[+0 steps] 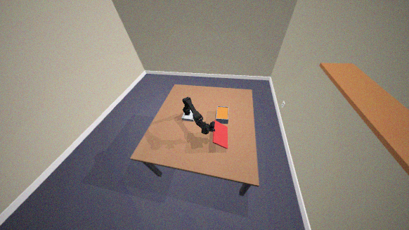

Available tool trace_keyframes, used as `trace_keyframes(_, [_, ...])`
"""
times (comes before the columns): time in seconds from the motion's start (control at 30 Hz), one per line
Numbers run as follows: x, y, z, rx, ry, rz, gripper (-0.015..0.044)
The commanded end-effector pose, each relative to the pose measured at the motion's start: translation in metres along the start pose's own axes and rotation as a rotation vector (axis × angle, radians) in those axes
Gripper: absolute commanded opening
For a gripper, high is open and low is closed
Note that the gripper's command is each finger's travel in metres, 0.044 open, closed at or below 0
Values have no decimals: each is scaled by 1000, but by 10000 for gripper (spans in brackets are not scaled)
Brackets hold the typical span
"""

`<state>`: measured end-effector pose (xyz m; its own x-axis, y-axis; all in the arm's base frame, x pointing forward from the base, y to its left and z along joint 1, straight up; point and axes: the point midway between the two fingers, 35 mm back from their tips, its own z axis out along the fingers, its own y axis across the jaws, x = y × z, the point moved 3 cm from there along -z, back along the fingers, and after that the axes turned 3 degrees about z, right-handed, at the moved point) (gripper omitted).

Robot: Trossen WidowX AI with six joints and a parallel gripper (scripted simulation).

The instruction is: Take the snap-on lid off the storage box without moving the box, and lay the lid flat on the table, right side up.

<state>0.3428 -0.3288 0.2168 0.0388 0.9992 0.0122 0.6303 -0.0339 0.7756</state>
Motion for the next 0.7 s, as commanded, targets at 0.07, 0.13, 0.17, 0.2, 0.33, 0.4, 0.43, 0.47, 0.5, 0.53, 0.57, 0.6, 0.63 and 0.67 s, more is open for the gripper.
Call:
trace_keyframes(0.07, [1,-1,2,-11,2,-8,0])
trace_keyframes(0.13, [1,-3,3,-11,2,-8,0])
trace_keyframes(0.17, [1,-3,3,-11,2,-8,0])
trace_keyframes(0.2, [1,-4,4,-11,2,-8,0])
trace_keyframes(0.33, [1,-6,6,-11,2,-8,0])
trace_keyframes(0.4, [0,-7,7,-11,2,-8,0])
trace_keyframes(0.43, [0,-8,7,-11,2,-8,0])
trace_keyframes(0.47, [0,-9,8,-11,2,-8,0])
trace_keyframes(0.5, [0,-9,9,-11,2,-8,0])
trace_keyframes(0.53, [0,-10,9,-11,2,-8,0])
trace_keyframes(0.57, [0,-10,10,-11,2,-8,0])
trace_keyframes(0.6, [0,-11,10,-11,2,-8,0])
trace_keyframes(0.63, [0,-12,11,-11,2,-8,0])
trace_keyframes(0.67, [0,-12,11,-11,2,-8,0])
